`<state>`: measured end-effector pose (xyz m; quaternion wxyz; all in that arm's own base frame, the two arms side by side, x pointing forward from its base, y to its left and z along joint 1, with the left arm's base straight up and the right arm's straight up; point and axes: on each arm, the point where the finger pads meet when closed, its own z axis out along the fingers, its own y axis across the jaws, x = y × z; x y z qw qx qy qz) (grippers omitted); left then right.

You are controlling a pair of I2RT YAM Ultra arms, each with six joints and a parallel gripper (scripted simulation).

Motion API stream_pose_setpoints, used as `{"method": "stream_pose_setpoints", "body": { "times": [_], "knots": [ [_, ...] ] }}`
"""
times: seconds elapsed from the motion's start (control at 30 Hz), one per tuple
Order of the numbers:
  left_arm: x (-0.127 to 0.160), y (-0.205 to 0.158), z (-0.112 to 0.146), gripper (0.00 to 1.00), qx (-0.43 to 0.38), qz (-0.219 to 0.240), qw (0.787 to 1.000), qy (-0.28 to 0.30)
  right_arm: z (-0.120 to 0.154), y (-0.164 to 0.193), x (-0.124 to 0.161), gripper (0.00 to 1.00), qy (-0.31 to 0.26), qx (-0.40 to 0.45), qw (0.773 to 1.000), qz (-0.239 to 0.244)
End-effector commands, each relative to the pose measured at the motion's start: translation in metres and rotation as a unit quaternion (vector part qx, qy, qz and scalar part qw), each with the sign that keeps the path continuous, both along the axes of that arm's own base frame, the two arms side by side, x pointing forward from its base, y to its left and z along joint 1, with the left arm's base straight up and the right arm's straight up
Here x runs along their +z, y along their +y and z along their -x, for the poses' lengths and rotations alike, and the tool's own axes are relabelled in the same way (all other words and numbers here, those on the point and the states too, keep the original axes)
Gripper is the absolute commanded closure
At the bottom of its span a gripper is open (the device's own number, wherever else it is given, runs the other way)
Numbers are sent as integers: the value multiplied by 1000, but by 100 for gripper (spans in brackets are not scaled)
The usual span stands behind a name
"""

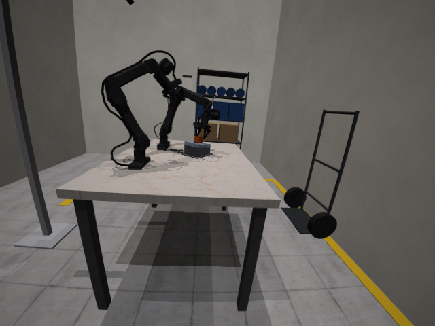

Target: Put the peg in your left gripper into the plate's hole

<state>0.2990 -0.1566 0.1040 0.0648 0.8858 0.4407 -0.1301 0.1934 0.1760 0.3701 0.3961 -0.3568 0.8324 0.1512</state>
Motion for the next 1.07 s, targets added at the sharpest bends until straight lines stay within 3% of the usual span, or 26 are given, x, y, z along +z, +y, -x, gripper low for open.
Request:
{"method": "stream_pose_setpoints", "body": {
  "times": [0.0,0.17,1.03],
  "knots": [
    [7,3,0,30,-8,-5,1000,17,3,-1,18,0,-18,-1,1000,-17],
    [33,1,4,30,-7,11,1000,-5,3,-1,18,0,-18,-1,1000,-17],
    [34,-1,6,30,-8,13,1000,-7,3,-1,18,0,-18,-1,1000,-17]
  ]
}}
